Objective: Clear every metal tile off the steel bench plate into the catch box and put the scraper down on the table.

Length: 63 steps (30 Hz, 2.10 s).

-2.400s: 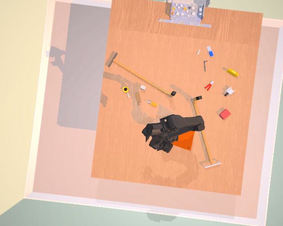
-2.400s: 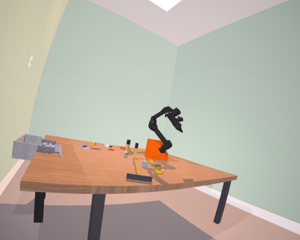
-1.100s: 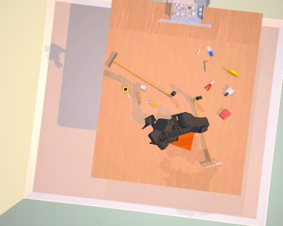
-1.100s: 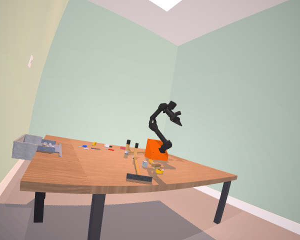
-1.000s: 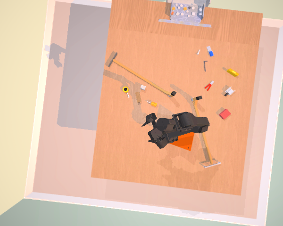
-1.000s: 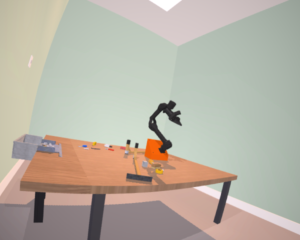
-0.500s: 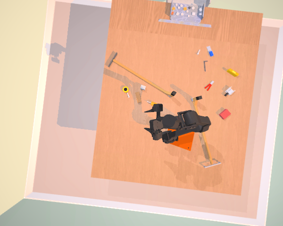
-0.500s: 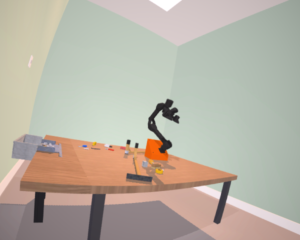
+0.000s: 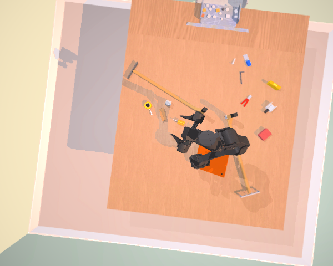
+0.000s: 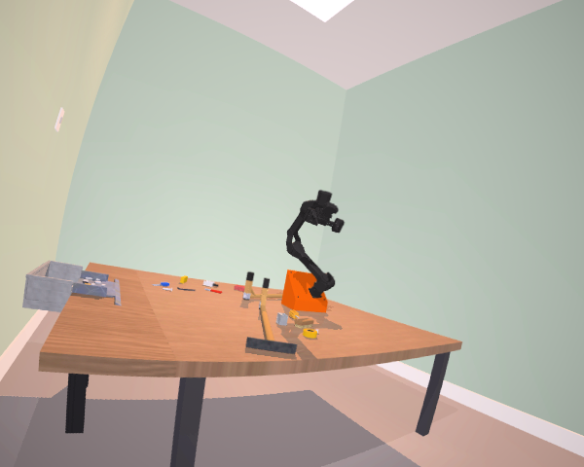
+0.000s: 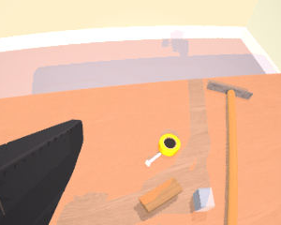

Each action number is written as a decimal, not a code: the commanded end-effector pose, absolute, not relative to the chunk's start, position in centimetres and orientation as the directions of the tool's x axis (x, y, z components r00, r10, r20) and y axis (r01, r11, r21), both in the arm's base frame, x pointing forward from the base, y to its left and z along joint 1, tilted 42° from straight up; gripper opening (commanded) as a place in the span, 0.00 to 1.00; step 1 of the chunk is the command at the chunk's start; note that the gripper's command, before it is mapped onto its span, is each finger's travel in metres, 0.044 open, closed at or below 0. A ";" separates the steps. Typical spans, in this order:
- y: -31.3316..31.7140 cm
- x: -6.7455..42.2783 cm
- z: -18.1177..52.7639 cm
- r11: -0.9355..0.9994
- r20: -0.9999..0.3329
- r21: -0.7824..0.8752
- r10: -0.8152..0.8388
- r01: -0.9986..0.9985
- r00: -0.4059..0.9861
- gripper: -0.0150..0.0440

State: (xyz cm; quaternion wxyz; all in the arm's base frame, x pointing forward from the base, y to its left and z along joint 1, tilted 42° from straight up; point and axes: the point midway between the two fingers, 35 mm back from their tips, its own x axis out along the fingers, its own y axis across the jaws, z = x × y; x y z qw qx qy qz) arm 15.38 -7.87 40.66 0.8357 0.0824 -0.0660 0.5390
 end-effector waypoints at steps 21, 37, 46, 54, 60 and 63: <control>-9.7 17.7 40.2 0.494 0.195 0.196 0.827 -0.847 0.527 1.00; -9.7 17.7 40.2 0.494 0.195 0.196 0.827 -0.847 0.527 1.00; -8.1 15.6 40.3 0.400 0.193 0.077 0.892 -0.913 0.407 1.00; -6.1 12.2 40.0 0.236 0.164 -0.086 0.962 -0.968 0.220 1.00; -5.0 9.6 39.5 0.098 0.123 -0.194 0.990 -0.976 0.075 1.00; -4.6 8.3 39.2 0.025 0.099 -0.242 0.995 -0.970 0.001 1.00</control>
